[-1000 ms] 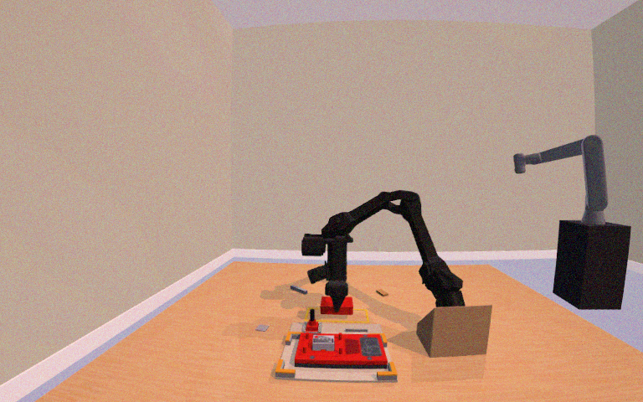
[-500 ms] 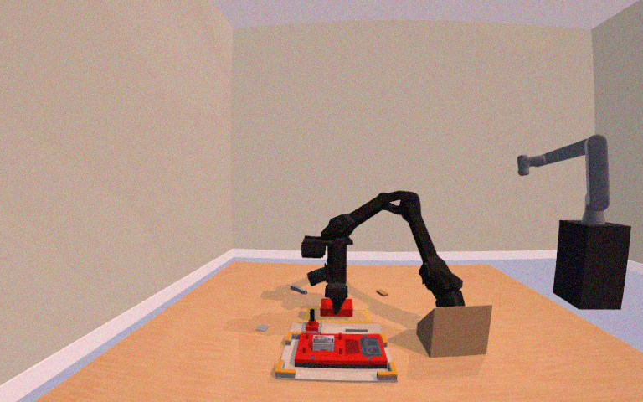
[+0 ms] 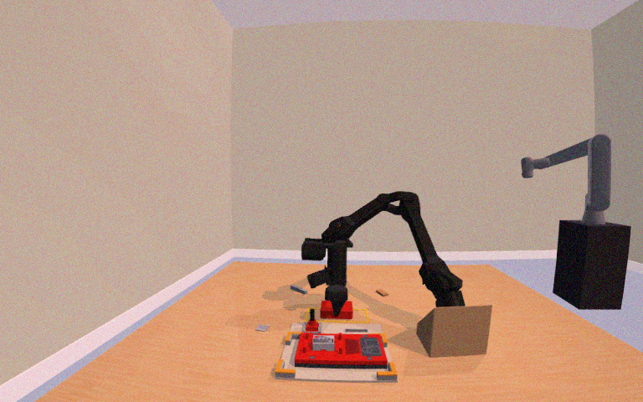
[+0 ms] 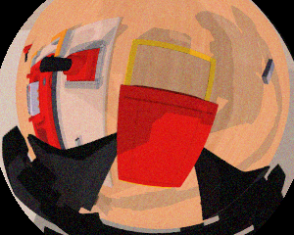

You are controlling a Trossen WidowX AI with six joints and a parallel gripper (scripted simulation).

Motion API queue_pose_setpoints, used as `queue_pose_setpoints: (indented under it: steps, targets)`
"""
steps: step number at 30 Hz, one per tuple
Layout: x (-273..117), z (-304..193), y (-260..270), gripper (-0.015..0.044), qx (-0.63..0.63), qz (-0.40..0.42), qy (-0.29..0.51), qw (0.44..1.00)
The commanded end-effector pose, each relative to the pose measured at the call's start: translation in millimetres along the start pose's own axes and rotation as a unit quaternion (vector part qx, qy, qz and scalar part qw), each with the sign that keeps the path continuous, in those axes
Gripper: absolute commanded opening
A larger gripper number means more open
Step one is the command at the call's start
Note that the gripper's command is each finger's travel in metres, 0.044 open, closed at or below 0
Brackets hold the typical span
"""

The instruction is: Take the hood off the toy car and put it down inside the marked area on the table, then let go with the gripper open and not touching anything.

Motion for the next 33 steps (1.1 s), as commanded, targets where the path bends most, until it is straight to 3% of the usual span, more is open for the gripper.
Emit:
queue_pose_setpoints:
  steps: [1, 7, 24, 33]
  targets:
    - [3, -1, 1, 0.0000, -0.004, -0.001, 0.002, 1.000]
    - [6, -1, 1, 0.0000, -0.004, -0.001, 0.002, 1.000]
    - [1, 0, 0, 0.0440, 0.000, 0.000, 0.000, 1.000]
    - [-70, 1, 1, 0.0440, -0.001, 0.000, 0.003, 1.000]
Point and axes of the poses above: the point midway between the two fingers, 35 mm back from their tips, its own x axis out along the fingers, its own y axis across the jaws, z = x × y, the point moved 6 cm from there along -x, back along the fingers, and after that the axes turned 15 degrees about -x, right-handed, at the moved point
